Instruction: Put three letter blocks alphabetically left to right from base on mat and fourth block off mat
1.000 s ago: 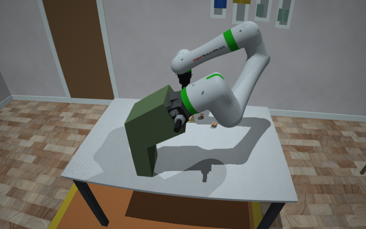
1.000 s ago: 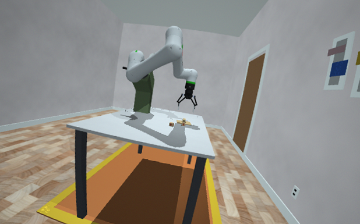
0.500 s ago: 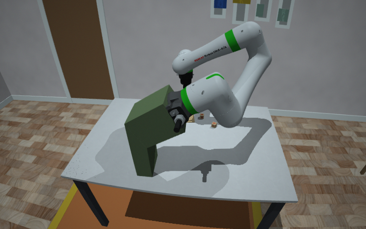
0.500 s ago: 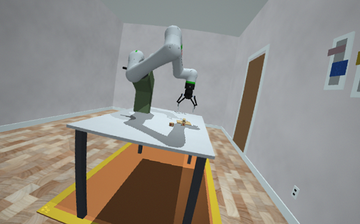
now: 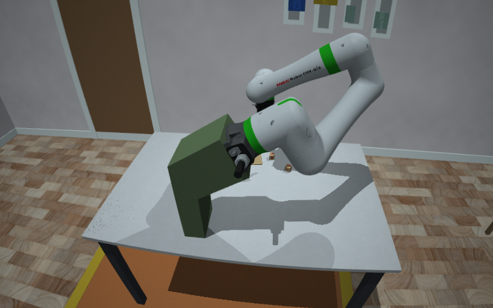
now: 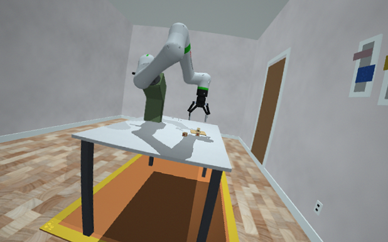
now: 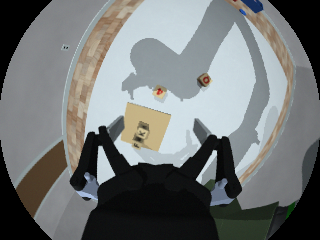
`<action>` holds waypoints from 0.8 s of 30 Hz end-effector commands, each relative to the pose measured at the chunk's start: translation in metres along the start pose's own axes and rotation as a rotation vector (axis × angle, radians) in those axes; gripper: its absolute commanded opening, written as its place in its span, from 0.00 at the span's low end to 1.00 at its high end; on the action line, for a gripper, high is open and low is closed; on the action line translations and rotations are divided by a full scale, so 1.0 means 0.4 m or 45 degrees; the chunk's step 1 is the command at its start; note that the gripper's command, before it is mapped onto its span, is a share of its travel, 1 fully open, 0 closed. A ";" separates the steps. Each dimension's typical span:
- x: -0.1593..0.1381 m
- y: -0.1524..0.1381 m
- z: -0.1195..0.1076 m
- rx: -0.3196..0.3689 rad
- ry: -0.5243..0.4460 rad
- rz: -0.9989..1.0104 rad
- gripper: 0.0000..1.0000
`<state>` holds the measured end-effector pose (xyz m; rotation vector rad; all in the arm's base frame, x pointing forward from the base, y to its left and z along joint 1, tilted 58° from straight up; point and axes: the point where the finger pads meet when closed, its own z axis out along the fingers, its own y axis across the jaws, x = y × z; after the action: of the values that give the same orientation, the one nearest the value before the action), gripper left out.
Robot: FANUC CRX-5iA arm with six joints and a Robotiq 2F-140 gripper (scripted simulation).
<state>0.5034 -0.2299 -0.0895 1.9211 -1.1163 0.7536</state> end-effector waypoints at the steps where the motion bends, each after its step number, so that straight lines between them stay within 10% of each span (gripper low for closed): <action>1: 0.052 0.048 0.001 0.003 -0.017 -0.177 1.00; 24: 0.218 0.275 0.006 -0.001 -0.005 -0.861 1.00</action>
<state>0.4558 -0.2937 -0.0023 2.0822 -0.5236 0.4380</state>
